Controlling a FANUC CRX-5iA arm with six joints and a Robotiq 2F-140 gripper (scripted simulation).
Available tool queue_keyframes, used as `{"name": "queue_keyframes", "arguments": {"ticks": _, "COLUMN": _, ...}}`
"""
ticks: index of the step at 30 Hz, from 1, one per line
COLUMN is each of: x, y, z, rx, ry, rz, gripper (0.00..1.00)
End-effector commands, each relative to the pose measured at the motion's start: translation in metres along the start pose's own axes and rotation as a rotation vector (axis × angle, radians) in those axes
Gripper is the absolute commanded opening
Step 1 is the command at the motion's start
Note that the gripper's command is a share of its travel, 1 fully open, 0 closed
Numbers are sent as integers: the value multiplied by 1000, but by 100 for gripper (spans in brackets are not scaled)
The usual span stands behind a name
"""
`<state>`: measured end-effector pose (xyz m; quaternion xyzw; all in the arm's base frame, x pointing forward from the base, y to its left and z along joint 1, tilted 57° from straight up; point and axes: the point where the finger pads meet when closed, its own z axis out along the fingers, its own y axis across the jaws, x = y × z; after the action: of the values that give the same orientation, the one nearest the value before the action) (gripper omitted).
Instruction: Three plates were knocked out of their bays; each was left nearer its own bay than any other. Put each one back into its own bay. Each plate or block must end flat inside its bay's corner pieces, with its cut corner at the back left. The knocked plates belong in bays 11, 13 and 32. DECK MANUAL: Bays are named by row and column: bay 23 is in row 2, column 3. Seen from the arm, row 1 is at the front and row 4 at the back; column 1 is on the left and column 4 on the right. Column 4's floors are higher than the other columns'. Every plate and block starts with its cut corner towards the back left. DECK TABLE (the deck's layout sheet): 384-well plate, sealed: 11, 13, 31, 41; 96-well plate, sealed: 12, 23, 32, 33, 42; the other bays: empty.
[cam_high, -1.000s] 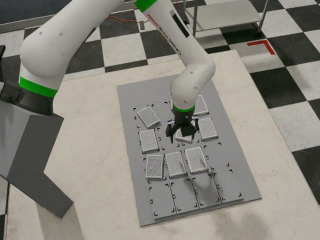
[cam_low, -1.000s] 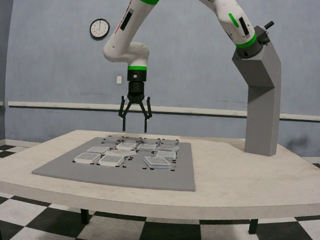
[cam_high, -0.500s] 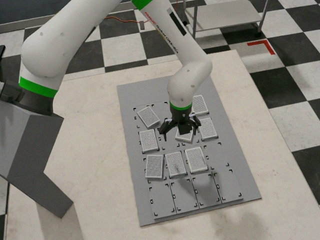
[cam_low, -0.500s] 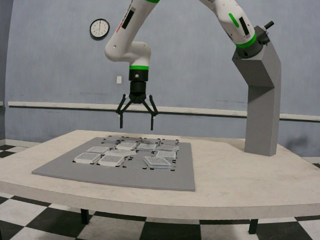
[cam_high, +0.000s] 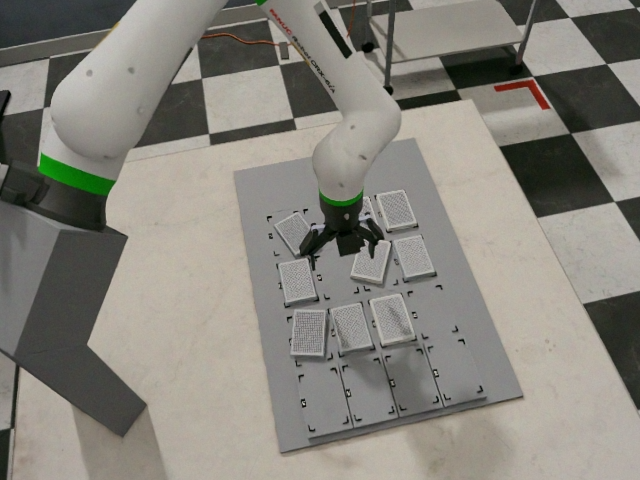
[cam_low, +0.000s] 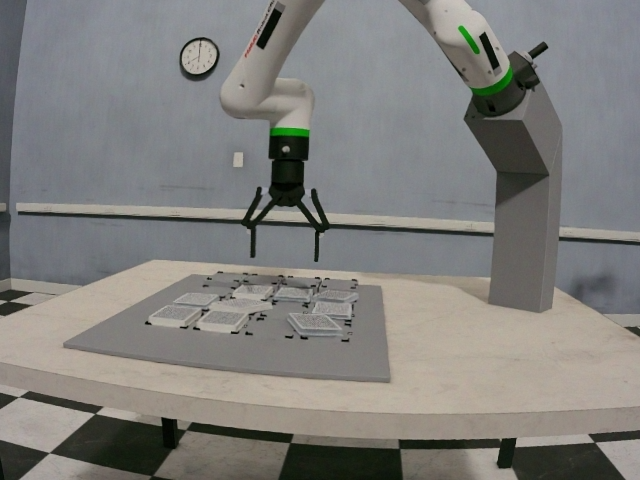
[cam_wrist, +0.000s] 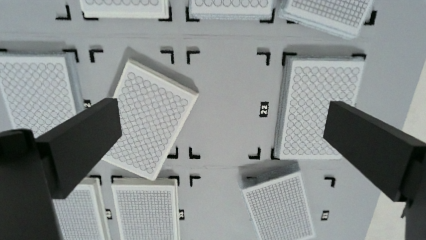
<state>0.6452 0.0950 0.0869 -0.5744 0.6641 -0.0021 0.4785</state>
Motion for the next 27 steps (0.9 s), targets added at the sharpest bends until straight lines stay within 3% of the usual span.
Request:
{"name": "queue_keyframes", "arguments": {"ticks": 1, "x": -12, "y": 9, "z": -2, "rx": 1, "ry": 1, "rz": 0, "gripper": 100}}
{"name": "queue_keyframes", "arguments": {"ticks": 27, "x": -86, "y": 70, "z": -11, "rx": 1, "ry": 1, "rz": 0, "gripper": 100}}
